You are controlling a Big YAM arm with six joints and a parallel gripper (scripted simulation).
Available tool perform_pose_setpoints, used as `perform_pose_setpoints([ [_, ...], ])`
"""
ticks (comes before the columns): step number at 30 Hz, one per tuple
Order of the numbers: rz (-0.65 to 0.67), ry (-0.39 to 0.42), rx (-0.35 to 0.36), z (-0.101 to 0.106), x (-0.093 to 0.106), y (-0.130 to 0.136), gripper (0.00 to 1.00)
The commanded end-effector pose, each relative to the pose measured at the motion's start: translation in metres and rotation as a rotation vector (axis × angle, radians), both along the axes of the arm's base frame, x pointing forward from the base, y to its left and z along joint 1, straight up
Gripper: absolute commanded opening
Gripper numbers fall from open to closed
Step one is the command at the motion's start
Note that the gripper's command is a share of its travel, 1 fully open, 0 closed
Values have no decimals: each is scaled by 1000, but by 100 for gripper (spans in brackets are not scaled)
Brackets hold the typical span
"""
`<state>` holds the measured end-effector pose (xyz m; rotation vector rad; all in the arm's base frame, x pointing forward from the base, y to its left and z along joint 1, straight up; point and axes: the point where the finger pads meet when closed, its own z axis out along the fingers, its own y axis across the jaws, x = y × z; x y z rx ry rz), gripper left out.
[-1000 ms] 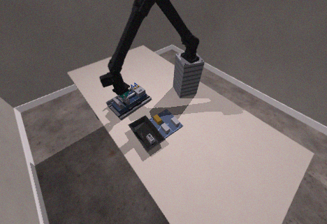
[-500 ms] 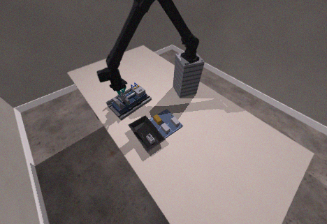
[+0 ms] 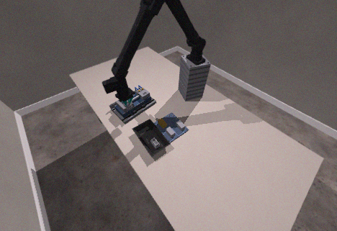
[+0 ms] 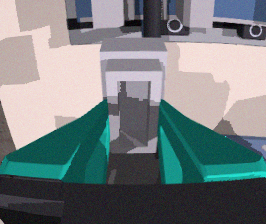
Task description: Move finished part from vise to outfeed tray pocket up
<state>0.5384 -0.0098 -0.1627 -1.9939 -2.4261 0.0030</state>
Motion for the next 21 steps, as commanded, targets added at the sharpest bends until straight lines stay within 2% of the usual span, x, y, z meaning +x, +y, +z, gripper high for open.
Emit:
perform_pose_setpoints([
  [1,-44,-59,3,23,13,60,0],
  [6,-82,-47,8,18,-6,132,0],
  [11,-107,-53,14,22,-20,178,0],
  [14,-132,-46,11,17,-20,170,0],
  [21,-136,-46,11,20,-23,178,0],
])
